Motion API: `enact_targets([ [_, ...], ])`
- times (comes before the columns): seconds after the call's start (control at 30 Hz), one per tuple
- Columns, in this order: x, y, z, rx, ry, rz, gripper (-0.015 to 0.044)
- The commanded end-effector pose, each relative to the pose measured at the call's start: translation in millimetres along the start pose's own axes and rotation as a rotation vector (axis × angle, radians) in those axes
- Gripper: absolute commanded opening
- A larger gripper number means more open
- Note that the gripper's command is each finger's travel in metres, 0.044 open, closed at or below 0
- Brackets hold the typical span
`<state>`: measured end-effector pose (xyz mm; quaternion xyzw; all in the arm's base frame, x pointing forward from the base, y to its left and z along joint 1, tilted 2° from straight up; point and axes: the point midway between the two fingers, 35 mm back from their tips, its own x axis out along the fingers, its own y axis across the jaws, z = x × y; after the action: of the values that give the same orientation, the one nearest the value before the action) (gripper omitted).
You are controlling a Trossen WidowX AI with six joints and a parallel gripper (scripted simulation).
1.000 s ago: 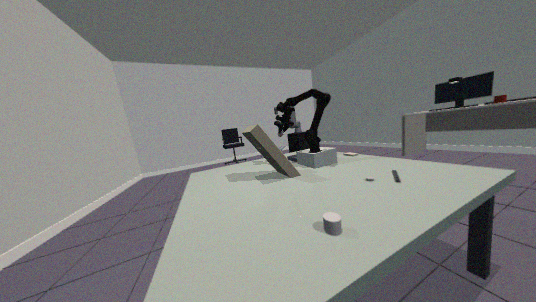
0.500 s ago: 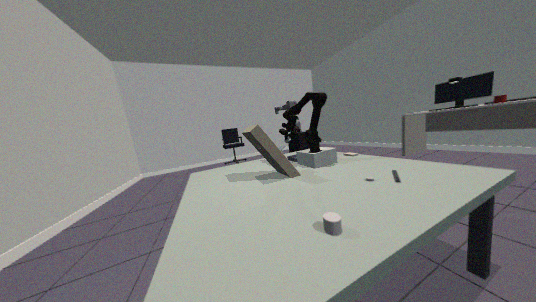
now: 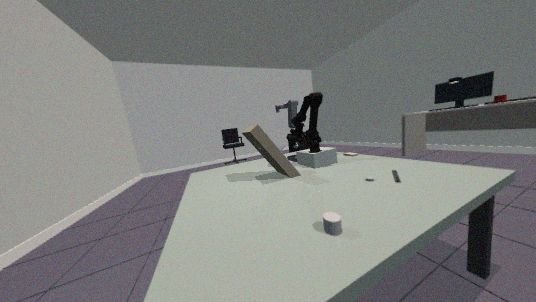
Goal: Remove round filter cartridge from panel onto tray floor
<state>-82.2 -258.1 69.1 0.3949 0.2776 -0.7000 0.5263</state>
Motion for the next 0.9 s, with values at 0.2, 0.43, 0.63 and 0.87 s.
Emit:
enact_targets([
  [0.2, 20.5, -10.8, -13.1, 0.04, 0.0, -0.017, 0.0],
  [0.43, 45.1, -10.8, -25.4, 0.04, 0.0, -0.017, 0.0],
  [0.63, 63.0, -10.4, -38.6, 0.04, 0.0, -0.017, 0.0],
  [0.87, 69.1, -9.9, -44.3, 0.037, 0.005, -0.014, 0.0026],
])
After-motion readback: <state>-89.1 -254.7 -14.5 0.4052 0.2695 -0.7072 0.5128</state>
